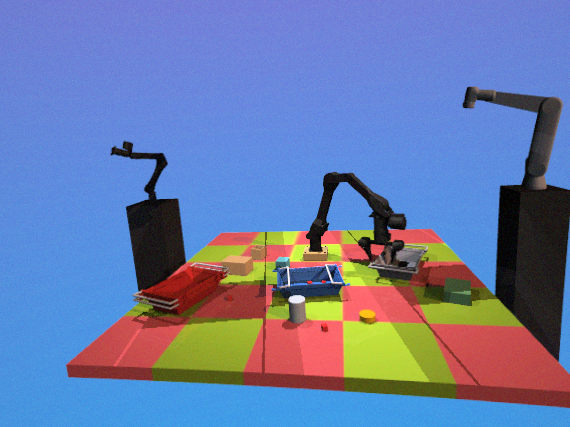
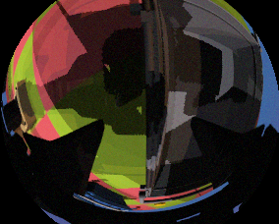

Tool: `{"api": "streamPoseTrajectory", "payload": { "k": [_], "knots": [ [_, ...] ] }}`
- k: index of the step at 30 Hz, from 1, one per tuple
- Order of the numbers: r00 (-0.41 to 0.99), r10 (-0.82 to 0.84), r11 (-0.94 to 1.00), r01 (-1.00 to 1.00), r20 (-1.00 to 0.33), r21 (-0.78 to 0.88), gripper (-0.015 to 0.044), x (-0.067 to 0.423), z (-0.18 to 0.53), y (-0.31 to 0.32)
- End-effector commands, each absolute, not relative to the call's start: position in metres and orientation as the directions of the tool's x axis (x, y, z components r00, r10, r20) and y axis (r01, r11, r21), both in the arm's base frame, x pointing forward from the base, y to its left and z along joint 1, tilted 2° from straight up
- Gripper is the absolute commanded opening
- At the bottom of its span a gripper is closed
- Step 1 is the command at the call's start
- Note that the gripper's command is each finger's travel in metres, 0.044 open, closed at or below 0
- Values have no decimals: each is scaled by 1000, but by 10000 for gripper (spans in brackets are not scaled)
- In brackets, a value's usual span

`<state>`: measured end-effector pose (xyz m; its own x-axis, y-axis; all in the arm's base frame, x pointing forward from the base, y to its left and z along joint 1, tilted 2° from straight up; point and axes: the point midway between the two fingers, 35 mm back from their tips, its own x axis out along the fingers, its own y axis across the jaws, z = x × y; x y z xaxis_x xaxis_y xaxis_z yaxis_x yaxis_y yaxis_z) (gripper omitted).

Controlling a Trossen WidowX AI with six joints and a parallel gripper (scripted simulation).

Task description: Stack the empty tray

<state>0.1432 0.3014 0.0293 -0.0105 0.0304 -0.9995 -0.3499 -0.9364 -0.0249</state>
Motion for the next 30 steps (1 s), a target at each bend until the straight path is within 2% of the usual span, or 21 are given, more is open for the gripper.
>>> {"api": "streamPoseTrajectory", "payload": {
  "k": [1,4,17,30],
  "knots": [
    [-15,32,-937,-348,-999,-24,440,142,16,301],
    [-15,32,-937,-348,-999,-24,440,142,15,300],
    [-15,32,-937,-348,-999,-24,249,142,15,300],
    [-15,32,-937,-348,-999,-24,163,142,15,300]
  ]
}}
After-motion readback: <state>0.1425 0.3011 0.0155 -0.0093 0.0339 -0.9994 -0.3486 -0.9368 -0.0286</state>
